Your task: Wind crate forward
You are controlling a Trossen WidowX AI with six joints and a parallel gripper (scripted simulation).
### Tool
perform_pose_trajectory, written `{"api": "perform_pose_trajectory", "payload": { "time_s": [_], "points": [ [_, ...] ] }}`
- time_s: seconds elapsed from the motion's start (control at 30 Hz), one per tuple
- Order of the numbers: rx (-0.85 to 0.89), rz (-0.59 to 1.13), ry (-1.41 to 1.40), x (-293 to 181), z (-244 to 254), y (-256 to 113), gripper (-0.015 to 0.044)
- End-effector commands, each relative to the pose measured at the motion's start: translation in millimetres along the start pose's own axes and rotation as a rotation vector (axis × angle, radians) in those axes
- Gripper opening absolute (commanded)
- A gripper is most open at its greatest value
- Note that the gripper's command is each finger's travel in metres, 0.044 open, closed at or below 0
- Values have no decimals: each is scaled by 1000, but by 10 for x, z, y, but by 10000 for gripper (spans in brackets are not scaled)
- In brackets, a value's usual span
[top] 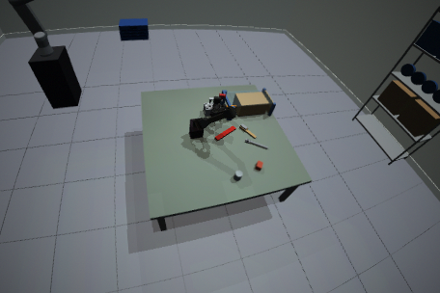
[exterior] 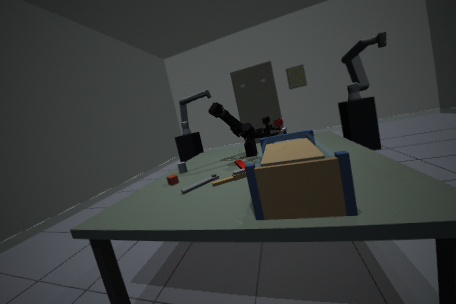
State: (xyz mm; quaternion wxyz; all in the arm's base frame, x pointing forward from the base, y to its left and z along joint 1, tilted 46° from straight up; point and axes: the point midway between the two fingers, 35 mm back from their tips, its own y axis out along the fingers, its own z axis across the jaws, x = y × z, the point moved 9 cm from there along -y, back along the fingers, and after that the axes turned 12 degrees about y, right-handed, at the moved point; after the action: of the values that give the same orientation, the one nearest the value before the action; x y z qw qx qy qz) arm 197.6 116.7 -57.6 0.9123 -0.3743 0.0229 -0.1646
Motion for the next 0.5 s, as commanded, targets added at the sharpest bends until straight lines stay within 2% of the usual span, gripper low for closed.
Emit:
{"api": "perform_pose_trajectory", "payload": {
  "time_s": [0.0,0.47],
  "points": [
    [12,5,-9,7,-29,3,0],
    [11,5,-9,44,-203,2,0]
  ]
}}
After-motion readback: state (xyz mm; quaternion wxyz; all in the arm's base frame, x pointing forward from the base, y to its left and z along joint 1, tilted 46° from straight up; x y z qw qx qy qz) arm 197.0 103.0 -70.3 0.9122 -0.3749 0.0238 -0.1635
